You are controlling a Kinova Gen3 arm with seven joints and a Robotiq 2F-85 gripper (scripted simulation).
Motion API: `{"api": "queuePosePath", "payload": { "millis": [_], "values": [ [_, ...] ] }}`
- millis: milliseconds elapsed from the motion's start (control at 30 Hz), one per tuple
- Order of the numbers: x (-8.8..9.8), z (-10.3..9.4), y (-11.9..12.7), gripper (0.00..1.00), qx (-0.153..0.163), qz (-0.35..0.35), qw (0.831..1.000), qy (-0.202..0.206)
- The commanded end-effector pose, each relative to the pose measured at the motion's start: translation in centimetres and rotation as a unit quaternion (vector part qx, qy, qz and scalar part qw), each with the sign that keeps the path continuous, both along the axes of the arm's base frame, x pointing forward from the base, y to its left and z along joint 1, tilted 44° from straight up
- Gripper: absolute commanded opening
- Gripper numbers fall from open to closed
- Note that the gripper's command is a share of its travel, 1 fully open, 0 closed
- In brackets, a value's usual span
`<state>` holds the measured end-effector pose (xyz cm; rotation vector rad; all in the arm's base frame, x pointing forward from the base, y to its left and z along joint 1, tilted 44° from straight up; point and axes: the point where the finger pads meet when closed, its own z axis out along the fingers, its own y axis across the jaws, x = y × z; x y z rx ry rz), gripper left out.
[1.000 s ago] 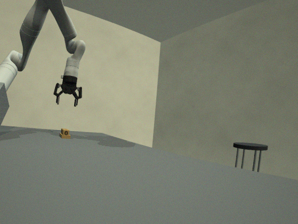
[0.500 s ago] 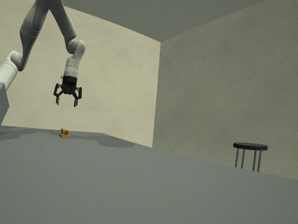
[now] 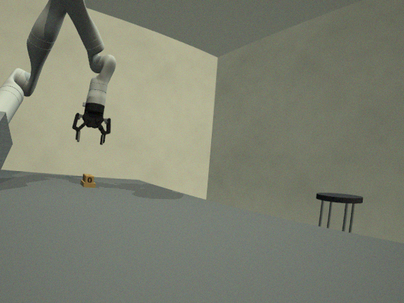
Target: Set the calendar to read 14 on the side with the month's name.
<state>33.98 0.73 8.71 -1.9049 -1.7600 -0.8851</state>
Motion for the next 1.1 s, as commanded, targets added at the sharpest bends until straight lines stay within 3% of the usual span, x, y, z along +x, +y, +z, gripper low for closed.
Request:
{"api": "queuePosePath", "payload": {
  "millis": [0,300,767,1067],
  "values": [
    [0.0,0.0,0.0,1.00,0.001,-0.003,1.000,0.004],
    [-0.2,0.0,0.4,1.00,0.009,-0.024,0.999,0.029],
    [-0.7,-0.1,1.4,1.00,0.034,-0.093,0.989,0.114],
    [-1.1,-0.2,2.4,1.00,0.058,-0.173,0.960,0.210]
  ]
}}
